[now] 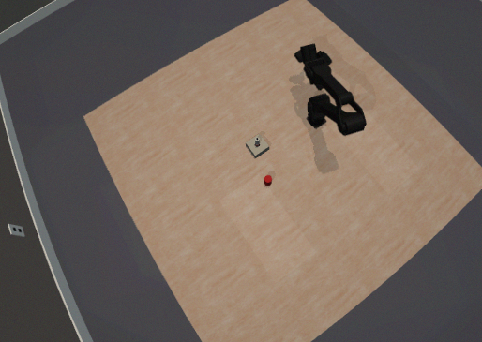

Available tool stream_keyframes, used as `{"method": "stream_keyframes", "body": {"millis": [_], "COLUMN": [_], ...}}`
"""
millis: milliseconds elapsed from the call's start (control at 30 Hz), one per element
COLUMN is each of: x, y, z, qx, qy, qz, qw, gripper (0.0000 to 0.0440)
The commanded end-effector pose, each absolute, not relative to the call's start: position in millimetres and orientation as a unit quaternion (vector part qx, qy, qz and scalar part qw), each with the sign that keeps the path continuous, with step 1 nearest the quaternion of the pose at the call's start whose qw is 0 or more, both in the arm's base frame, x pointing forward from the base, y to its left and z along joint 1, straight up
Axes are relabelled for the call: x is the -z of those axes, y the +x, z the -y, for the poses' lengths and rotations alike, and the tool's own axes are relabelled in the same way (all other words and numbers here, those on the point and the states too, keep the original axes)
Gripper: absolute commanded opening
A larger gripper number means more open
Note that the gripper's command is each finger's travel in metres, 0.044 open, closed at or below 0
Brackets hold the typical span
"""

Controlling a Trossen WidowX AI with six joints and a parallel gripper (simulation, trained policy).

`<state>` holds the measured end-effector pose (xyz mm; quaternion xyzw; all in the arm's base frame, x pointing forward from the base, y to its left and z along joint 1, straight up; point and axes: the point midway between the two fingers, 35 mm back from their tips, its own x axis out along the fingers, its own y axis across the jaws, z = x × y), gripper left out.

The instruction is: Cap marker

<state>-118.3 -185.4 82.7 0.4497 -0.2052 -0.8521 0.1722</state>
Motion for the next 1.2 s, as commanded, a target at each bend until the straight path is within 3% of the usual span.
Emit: {"method": "stream_keyframes", "body": {"millis": [0, 167, 233, 1167], "x": [-83.9, -88.4, -90.6, -129.8], "y": [-117.6, -111.4, -108.5, -75.4], "z": [186.8, 194.1, 197.4, 246.3], "qx": [0.851, 0.844, 0.841, 0.811], "qy": [0.451, 0.461, 0.466, 0.506], "qz": [0.206, 0.205, 0.204, 0.186], "qw": [0.174, 0.182, 0.185, 0.227], "gripper": [0.0374, 0.0250, 0.0225, 0.0283]}}
